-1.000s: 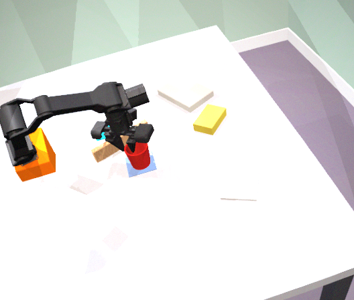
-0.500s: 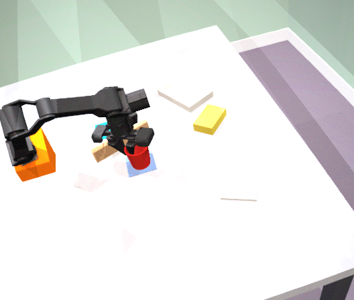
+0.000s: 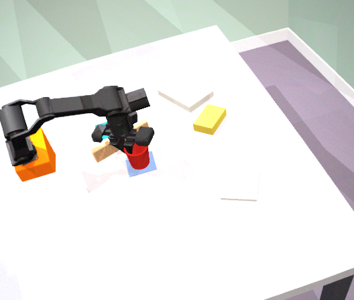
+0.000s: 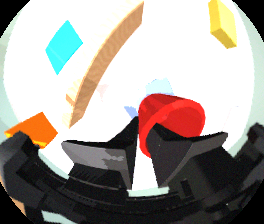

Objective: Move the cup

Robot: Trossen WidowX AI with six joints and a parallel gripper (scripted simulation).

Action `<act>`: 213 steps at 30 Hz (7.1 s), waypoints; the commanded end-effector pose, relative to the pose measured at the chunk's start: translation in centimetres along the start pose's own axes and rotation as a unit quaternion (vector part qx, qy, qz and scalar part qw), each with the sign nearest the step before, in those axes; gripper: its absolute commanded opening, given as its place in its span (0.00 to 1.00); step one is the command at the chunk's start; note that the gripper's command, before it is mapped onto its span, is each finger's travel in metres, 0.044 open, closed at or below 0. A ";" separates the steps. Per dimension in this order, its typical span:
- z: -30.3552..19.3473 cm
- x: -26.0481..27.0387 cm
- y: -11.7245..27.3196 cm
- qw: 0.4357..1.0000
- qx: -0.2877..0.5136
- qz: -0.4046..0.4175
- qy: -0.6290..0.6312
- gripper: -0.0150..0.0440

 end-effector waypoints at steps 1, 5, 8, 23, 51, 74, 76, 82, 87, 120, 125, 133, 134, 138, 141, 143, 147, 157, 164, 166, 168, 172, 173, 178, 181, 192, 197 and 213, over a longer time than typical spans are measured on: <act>0.1 0.0 0.6 1.000 0.000 0.000 -0.002 0.25; 0.1 -0.1 1.9 1.000 0.000 0.001 -0.001 0.25; 0.2 -0.1 3.0 1.000 0.000 0.001 -0.001 0.25; 0.1 -0.3 7.0 1.000 0.002 0.001 0.000 0.25; 2.0 1.7 6.8 1.000 0.001 0.001 0.001 0.25; 6.4 6.5 7.1 1.000 0.000 0.002 0.001 0.25; 6.8 7.0 7.1 1.000 0.000 0.002 0.001 0.25; 8.0 8.2 7.2 1.000 -0.001 0.003 0.001 0.25; 8.9 9.3 7.3 1.000 -0.001 0.003 0.001 0.25; 15.0 16.6 7.5 1.000 -0.003 0.004 0.002 0.25; 15.7 17.5 7.4 1.000 -0.003 0.005 0.001 0.25; 15.7 17.5 6.6 1.000 -0.003 0.004 0.001 0.25; 15.7 17.5 6.4 1.000 -0.003 0.004 0.001 0.25; 15.8 17.5 5.8 1.000 -0.003 0.004 0.001 0.25; 15.8 17.5 5.4 1.000 -0.003 0.004 0.001 0.25; 15.8 17.5 5.1 1.000 -0.003 0.004 0.001 0.25; 15.8 17.5 4.5 1.000 -0.003 0.004 0.001 0.25; 15.9 17.6 2.9 1.000 -0.003 0.004 0.001 0.25; 15.9 17.6 1.7 1.000 -0.003 0.004 0.001 0.25; 15.9 17.6 1.4 1.000 -0.003 0.004 0.001 0.25; 15.8 17.6 1.1 1.000 -0.002 0.004 0.001 0.25; 15.8 17.7 0.4 1.000 -0.002 0.004 0.001 0.25; 15.8 17.7 0.4 1.000 -0.002 0.004 0.001 0.25; 15.9 17.7 0.6 1.000 -0.004 0.005 -0.001 0.25; 15.9 17.7 0.6 1.000 -0.004 0.005 -0.001 0.25; 15.9 17.7 0.6 1.000 -0.004 0.005 -0.001 0.47; 15.9 17.7 0.7 1.000 -0.004 0.005 -0.001 0.47; 16.0 17.6 2.9 1.000 -0.004 0.005 0.000 0.47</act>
Point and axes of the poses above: the point midway between the two fingers, 35 mm back from their tips, its own y axis back along the fingers, its own x axis across the jaws, z = x × y, the point moved 8 cm from there along y, back along the fingers, and after that the axes turned 4 degrees about y, right-handed, at the moved point
